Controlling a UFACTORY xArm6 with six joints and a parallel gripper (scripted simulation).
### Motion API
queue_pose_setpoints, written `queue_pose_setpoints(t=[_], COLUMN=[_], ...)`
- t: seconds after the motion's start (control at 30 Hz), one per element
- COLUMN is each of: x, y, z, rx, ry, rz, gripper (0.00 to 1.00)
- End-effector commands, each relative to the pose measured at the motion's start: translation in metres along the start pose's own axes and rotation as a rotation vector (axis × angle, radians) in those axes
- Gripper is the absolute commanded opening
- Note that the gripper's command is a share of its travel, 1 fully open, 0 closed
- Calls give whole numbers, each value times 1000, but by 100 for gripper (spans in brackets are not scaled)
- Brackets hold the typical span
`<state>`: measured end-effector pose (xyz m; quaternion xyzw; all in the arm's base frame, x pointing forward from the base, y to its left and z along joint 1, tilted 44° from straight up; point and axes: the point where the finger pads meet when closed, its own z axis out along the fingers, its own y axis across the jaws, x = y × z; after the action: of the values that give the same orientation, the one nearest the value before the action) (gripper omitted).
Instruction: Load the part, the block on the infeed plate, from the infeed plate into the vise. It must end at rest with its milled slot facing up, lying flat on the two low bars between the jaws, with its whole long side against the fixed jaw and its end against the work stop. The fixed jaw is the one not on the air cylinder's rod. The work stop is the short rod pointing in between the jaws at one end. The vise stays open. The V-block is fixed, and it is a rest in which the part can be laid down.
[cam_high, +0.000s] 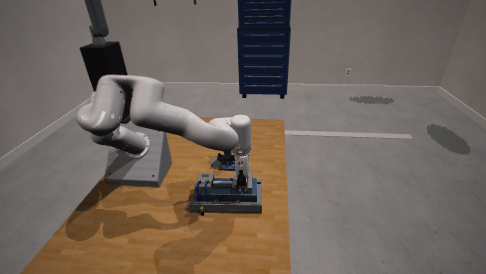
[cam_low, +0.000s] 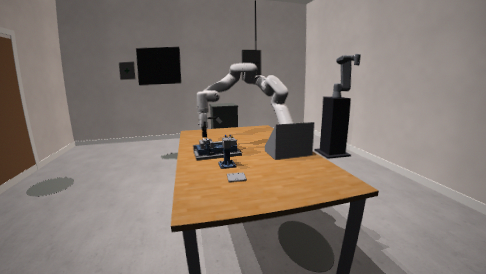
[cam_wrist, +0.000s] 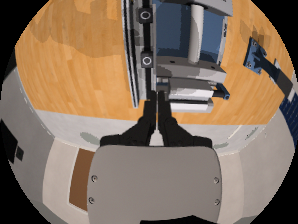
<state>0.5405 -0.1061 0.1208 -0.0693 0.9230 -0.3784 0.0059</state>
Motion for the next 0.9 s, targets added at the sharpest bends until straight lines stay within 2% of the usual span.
queue_pose_setpoints(t=[0.0, 0.87], x=[-1, -1], y=[0, 0], z=[-2, 2], rx=[0, 0], ry=[-4, -4], rz=[1, 1], gripper=[0, 0])
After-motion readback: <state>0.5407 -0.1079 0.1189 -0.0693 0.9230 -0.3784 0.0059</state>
